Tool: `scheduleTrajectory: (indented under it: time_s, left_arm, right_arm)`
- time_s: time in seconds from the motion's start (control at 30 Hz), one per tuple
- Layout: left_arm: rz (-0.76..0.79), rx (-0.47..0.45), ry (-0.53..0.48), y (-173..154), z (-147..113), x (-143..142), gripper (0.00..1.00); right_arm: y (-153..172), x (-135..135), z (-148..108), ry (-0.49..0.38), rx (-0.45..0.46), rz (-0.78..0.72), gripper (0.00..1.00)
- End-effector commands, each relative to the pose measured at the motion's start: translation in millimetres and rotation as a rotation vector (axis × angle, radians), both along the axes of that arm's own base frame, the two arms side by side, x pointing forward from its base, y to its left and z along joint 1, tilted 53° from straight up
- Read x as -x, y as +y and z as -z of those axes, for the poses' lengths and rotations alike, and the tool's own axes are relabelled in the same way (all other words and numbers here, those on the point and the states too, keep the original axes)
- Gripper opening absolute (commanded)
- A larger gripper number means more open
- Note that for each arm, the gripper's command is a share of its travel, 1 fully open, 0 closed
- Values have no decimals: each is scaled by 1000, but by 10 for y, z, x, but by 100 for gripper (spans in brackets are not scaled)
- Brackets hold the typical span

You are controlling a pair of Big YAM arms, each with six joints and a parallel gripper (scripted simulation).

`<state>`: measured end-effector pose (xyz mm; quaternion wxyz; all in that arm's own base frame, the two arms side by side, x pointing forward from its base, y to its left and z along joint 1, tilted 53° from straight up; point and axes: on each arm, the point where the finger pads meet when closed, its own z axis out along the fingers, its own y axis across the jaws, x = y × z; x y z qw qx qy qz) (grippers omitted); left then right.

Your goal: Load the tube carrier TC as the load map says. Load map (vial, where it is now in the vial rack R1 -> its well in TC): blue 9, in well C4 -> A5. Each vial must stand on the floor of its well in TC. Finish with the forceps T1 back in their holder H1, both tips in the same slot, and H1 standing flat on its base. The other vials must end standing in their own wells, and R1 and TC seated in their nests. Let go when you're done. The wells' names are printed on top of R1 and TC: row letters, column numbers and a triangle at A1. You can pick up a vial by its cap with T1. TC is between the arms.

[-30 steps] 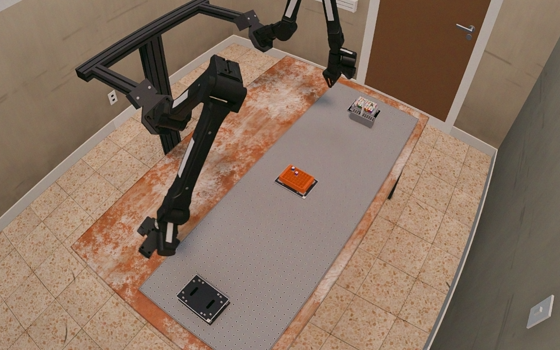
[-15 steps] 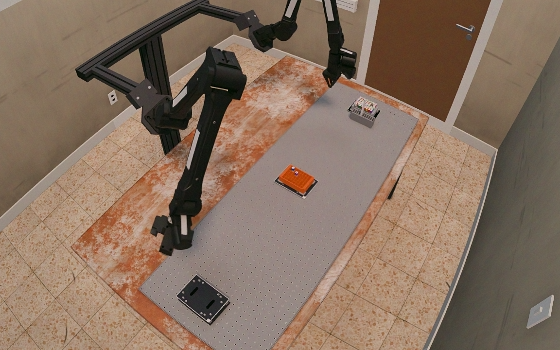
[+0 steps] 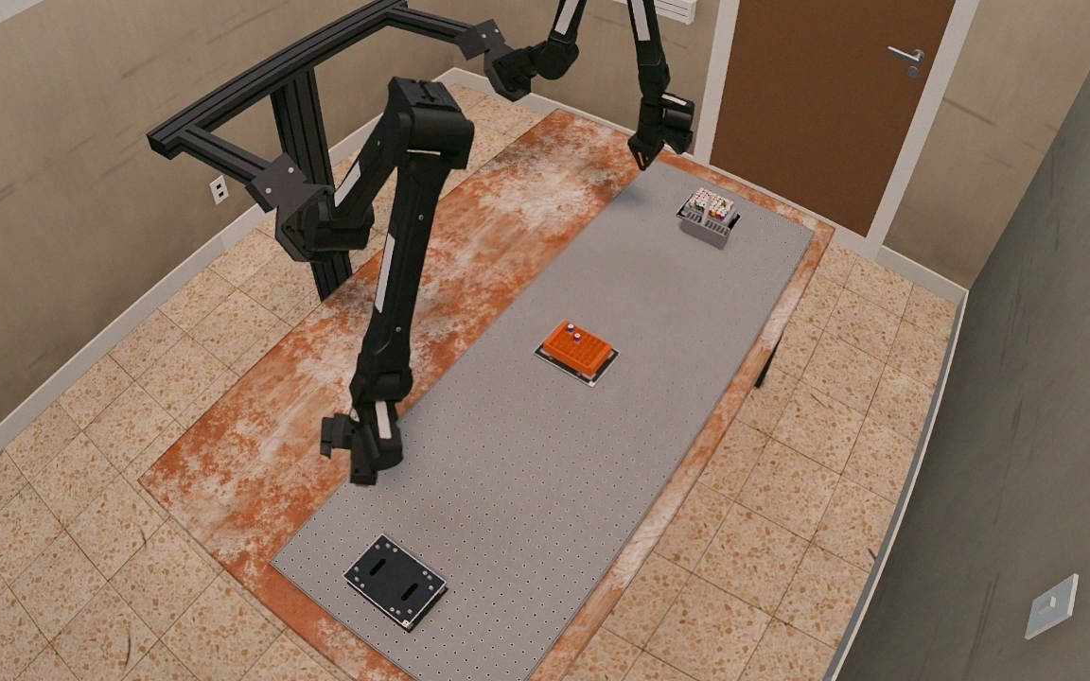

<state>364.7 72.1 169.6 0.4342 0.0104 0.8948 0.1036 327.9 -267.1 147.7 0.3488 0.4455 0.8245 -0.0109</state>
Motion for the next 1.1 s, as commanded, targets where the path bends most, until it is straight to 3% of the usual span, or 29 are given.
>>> scheduleTrajectory:
  time_s: [0.0, 0.97, 1.07]
  left_arm:
    - [5, -7, -9, 1, -58, -23, 24]
    - [5, -7, -9, 1, -58, -23, 24]
    - [5, -7, -9, 1, -58, -23, 24]
  right_arm:
    - [138, -88, -114, -9, 60, -64, 100]
    - [1108, -309, -231, -13, 381, -539, 100]
    - [1231, -295, -210, 2, 371, -539, 100]
